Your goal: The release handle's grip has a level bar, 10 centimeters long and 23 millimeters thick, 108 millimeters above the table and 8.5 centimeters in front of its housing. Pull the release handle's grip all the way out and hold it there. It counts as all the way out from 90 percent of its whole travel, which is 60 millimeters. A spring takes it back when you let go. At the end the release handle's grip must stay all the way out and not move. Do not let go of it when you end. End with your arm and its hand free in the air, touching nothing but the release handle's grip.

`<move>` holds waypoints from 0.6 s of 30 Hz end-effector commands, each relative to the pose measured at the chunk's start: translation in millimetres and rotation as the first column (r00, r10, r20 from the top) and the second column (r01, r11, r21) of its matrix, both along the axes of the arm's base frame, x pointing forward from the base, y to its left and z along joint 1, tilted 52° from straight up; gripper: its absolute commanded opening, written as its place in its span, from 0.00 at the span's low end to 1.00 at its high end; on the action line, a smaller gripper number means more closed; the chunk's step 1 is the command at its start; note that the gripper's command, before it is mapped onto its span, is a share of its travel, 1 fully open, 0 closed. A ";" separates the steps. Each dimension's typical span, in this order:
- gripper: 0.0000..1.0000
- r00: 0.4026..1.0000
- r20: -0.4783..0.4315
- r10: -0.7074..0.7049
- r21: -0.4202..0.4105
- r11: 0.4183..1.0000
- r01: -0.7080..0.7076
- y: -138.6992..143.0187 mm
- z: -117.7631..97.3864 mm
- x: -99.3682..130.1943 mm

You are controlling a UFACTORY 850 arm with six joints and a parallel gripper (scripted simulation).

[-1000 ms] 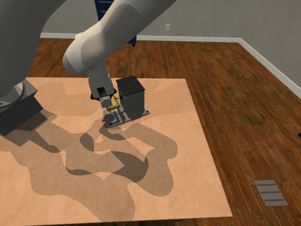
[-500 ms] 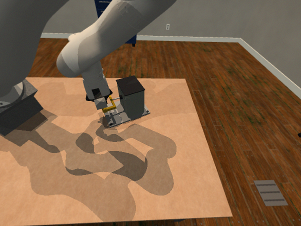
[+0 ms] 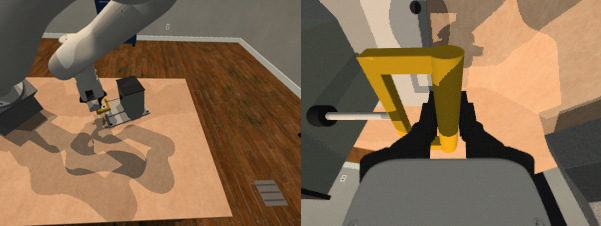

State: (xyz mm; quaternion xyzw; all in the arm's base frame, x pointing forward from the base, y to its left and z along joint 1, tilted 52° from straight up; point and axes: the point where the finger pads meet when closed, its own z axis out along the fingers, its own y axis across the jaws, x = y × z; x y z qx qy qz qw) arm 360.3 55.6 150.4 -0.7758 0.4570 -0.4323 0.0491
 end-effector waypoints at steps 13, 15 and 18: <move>0.00 1.000 -0.001 0.000 0.000 1.000 0.000 -4.7 -4.0 -5.8; 0.00 1.000 -0.001 0.000 0.000 1.000 0.000 -4.7 -4.0 -5.8; 0.00 1.000 -0.001 0.000 0.000 1.000 0.000 -4.7 -4.0 -5.8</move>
